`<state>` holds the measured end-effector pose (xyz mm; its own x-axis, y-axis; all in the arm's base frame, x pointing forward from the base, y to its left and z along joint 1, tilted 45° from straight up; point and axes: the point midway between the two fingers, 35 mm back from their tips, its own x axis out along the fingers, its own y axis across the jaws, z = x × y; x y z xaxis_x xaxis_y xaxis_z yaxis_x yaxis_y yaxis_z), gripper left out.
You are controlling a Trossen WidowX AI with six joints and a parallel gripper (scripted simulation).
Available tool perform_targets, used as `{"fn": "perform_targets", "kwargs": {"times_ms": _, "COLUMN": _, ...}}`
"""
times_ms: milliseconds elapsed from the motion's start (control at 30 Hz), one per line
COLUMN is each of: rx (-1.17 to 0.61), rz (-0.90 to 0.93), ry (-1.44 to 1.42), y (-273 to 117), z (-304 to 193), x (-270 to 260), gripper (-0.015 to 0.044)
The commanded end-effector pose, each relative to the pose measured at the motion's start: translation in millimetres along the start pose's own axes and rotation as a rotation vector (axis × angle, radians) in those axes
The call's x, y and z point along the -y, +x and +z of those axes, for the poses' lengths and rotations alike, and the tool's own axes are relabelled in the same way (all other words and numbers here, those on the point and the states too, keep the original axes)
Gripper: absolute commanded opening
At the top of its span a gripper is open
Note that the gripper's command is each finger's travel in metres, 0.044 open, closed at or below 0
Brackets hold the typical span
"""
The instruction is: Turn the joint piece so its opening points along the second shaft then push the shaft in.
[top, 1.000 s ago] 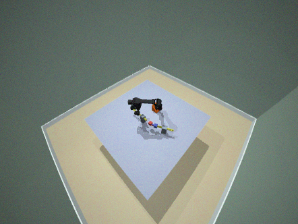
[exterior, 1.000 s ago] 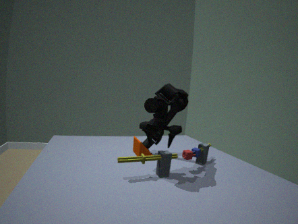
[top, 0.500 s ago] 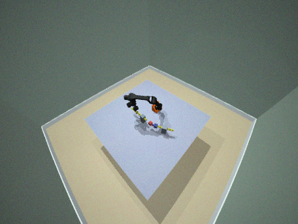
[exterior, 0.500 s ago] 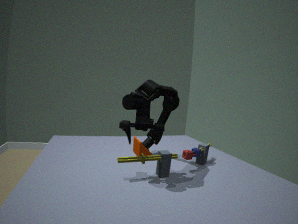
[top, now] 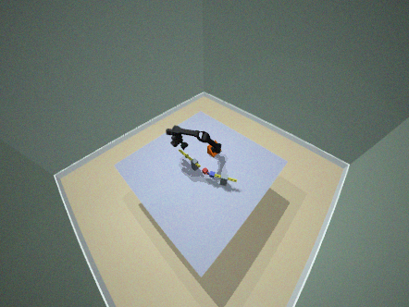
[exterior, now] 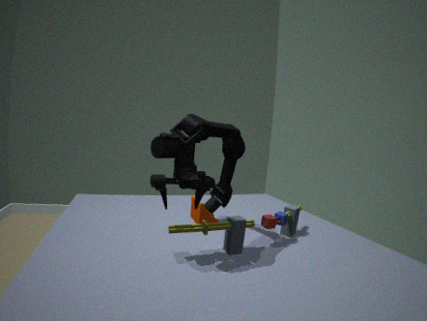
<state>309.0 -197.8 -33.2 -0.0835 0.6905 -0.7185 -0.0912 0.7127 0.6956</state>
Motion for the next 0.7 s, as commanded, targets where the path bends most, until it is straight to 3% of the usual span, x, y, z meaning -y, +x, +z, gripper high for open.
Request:
{"fn": "perform_targets", "kwargs": {"times_ms": 0, "rx": -0.008, "rz": -0.001, "ry": 0.005, "y": 2, "z": 1, "x": 0, "gripper": 0.0440}}
{"fn": "perform_targets", "kwargs": {"times_ms": 667, "rx": -0.037, "rz": -0.014, "ry": 0.681, "y": 31, "z": 4, "x": 2, "gripper": 0.0440}}
